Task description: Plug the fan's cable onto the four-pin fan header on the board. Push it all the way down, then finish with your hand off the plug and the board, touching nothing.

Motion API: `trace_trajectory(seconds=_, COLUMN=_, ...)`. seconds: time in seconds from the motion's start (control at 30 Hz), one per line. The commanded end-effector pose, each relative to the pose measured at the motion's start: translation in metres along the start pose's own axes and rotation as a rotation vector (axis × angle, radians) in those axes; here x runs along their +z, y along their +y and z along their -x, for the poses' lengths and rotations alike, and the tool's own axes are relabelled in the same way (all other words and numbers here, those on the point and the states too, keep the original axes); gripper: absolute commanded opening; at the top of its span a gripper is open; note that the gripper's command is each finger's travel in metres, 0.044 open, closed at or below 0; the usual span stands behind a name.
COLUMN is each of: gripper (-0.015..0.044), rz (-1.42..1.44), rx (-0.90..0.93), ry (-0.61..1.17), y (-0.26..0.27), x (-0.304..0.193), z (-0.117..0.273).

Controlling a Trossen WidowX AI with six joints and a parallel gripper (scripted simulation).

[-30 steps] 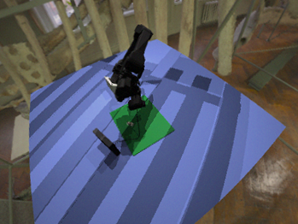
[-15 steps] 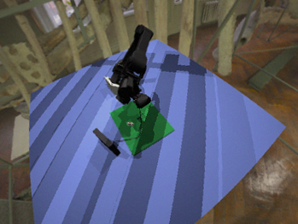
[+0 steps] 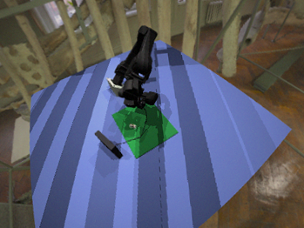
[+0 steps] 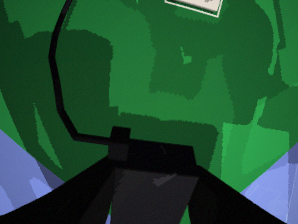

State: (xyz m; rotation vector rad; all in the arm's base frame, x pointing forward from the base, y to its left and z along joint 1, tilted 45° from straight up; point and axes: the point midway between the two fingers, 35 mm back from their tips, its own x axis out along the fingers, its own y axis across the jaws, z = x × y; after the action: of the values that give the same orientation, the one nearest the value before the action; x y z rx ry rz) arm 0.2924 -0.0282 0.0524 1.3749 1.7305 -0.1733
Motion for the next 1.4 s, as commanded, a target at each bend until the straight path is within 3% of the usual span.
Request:
trace_trajectory(seconds=0.0, gripper=0.0, rz=0.158, rx=-0.027, ry=-0.004, y=-0.001, x=0.0, z=0.001)
trace_trajectory(seconds=0.6, gripper=0.0, rz=0.189, rx=-0.118, ry=-0.064, y=-0.007, x=-0.002, z=-0.01)
trace_trajectory(seconds=1.37, gripper=0.0, rz=0.213, rx=-0.338, ry=-0.34, y=-0.022, x=-0.002, z=-0.036)
